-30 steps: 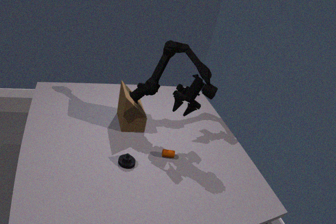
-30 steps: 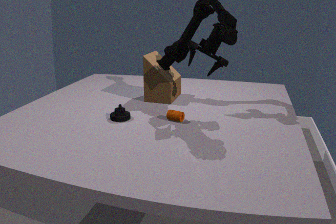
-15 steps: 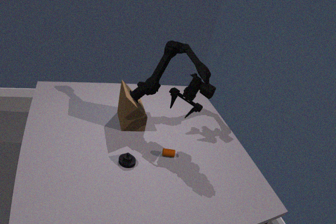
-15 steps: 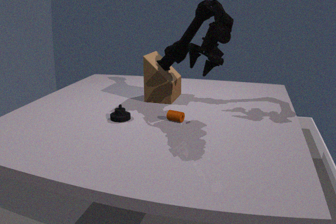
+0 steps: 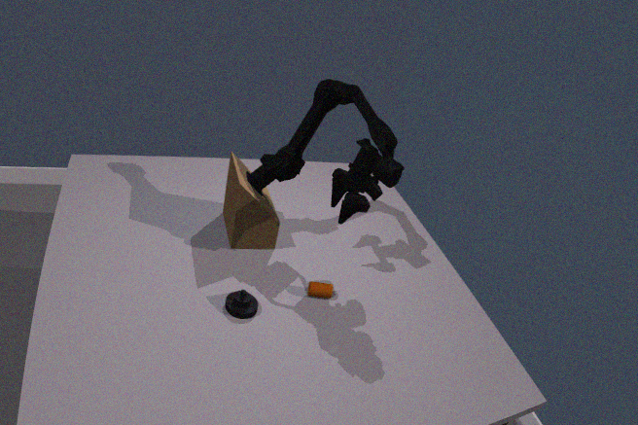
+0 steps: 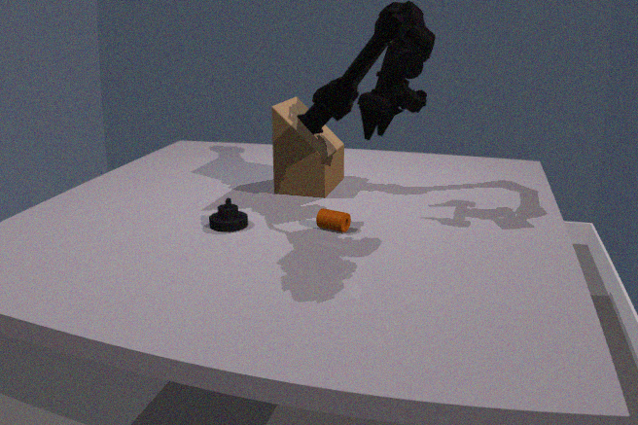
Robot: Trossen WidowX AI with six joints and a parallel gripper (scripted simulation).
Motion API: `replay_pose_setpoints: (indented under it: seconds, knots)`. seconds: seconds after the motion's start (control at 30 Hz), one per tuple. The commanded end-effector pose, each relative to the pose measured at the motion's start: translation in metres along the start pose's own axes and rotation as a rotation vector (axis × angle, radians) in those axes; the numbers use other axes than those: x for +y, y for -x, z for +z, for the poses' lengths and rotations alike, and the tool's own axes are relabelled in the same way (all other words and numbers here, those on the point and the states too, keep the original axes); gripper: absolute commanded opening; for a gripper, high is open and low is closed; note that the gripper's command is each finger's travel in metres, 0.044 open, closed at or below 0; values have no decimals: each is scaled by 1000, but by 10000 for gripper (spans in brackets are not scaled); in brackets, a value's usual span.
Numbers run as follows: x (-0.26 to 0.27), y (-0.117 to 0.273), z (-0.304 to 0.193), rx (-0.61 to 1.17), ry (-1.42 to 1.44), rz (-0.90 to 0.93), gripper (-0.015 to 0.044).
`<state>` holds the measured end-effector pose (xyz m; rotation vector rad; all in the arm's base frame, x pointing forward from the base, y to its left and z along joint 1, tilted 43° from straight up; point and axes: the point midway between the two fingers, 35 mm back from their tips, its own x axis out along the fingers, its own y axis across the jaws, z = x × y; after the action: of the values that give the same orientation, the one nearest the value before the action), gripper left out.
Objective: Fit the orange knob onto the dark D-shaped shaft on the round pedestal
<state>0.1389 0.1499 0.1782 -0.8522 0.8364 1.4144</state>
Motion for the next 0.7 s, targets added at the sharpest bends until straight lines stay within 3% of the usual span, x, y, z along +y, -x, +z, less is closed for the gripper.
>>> replay_pose_setpoints:
  seconds: [0.0,0.67]
  knots:
    - [4,-6,-6,-70,-985,133,440]
    - [-2,-2,-7,-47,-2293,397,440]
